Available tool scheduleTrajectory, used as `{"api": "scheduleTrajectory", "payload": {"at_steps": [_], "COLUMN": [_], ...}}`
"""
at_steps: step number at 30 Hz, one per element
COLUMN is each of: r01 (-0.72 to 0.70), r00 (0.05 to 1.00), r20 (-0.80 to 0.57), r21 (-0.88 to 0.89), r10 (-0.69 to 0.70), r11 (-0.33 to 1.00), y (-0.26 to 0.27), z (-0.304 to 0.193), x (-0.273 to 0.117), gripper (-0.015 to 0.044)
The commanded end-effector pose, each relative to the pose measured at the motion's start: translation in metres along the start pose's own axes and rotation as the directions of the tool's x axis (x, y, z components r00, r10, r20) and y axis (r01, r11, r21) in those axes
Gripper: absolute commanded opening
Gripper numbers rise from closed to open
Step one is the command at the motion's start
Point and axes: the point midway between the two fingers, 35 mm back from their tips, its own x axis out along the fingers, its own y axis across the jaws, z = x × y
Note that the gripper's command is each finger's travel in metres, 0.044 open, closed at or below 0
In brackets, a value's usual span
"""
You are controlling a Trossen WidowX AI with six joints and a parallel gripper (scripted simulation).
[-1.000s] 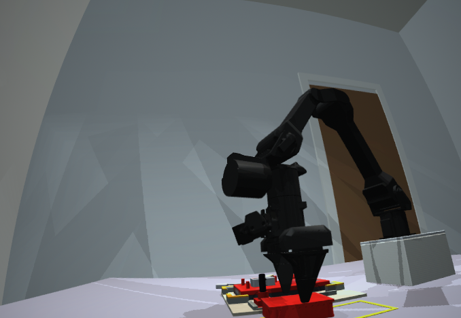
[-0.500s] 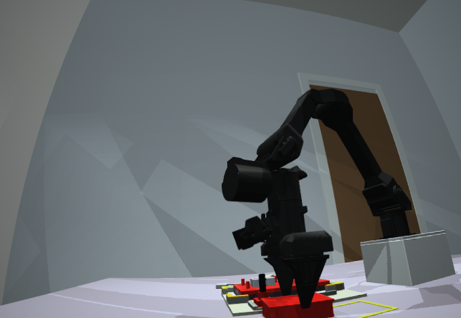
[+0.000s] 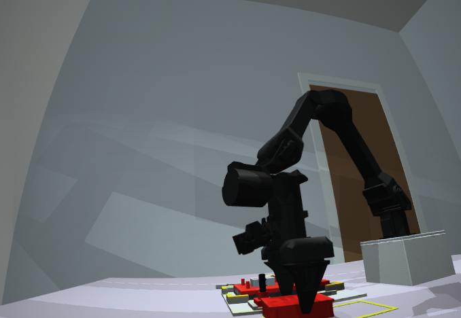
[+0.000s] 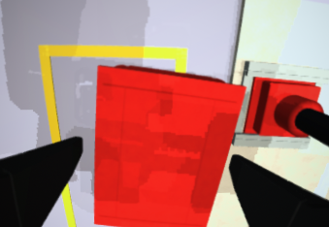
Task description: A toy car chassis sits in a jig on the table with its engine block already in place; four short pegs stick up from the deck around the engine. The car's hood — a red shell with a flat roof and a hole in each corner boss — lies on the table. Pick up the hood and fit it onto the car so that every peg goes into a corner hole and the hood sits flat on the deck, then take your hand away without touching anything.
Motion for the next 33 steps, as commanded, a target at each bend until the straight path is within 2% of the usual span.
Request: {"api": "scheduleTrajectory", "payload": {"at_steps": [1,2,5,15,26,33], "r01": [0.006,0.006,0.0,0.0,-0.001,-0.001], "r00": [1.0,1.0,1.0,1.0,1.0,1.0], "r20": [-0.002,-0.002,0.0,0.0,0.0,0.0], "r21": [0.006,0.006,0.0,0.0,0.0,0.0], "r10": [-0.006,-0.006,0.0,0.0,0.001,0.001], "r11": [1.0,1.0,1.0,1.0,1.0,1.0], "y": [-0.001,-0.001,0.0,0.0,0.0,0.0], "z": [-0.001,-0.001,0.0,0.0,0.0,0.0], "x": [0.003,0.004,0.001,0.001,-0.009,-0.025], "gripper": [0.044,0.044,0.0361,0.0295,0.0006,0.0]}}
